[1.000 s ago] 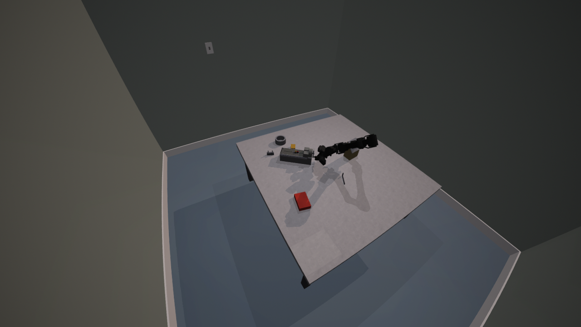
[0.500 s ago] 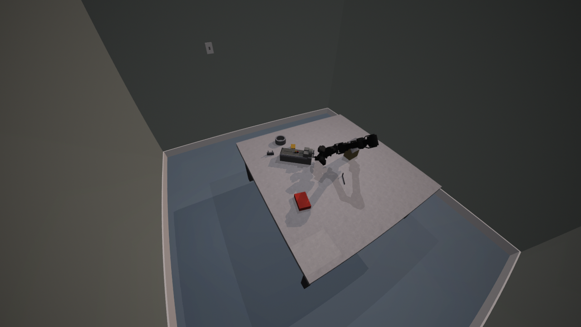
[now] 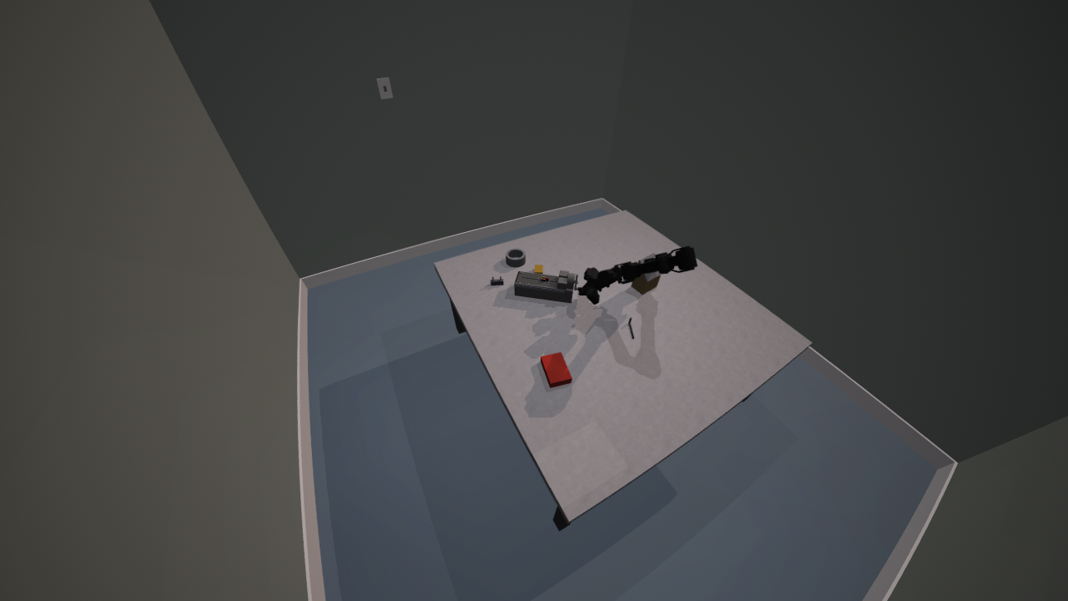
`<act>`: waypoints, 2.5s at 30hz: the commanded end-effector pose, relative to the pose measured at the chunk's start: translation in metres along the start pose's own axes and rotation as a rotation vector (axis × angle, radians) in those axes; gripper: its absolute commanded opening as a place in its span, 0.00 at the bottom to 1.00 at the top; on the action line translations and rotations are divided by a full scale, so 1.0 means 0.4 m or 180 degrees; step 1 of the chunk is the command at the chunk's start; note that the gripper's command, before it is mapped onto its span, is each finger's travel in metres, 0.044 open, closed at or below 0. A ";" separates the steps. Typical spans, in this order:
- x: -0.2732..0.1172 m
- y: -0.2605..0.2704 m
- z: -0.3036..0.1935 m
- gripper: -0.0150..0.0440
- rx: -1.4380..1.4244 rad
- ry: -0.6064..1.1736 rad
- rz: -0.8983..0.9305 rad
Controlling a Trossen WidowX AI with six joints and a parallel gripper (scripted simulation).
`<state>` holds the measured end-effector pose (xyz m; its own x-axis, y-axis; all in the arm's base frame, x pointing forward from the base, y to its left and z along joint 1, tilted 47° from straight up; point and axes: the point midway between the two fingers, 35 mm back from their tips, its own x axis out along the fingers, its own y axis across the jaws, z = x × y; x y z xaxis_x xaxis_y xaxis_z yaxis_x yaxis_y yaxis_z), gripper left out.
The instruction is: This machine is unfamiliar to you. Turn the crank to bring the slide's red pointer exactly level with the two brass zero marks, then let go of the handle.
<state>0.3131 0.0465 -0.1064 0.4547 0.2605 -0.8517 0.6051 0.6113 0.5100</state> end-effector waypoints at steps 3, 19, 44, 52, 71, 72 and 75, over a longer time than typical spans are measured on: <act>-0.010 0.022 0.009 0.25 -0.0003 -0.0015 0.0073; -0.025 0.035 0.023 0.25 -0.0004 -0.0016 0.0073; -0.089 0.015 0.087 0.25 -0.0007 -0.0021 0.0071; -0.100 -0.006 0.099 0.25 -0.0008 -0.0022 0.0069; -0.104 -0.045 0.103 0.25 -0.0009 -0.0023 0.0067; -0.103 -0.046 0.103 0.25 -0.0009 -0.0023 0.0067; -0.103 -0.049 0.102 0.25 -0.0009 -0.0023 0.0067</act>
<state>0.3147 -0.0001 -0.0729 0.4770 0.2860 -0.8311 0.5765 0.6119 0.5415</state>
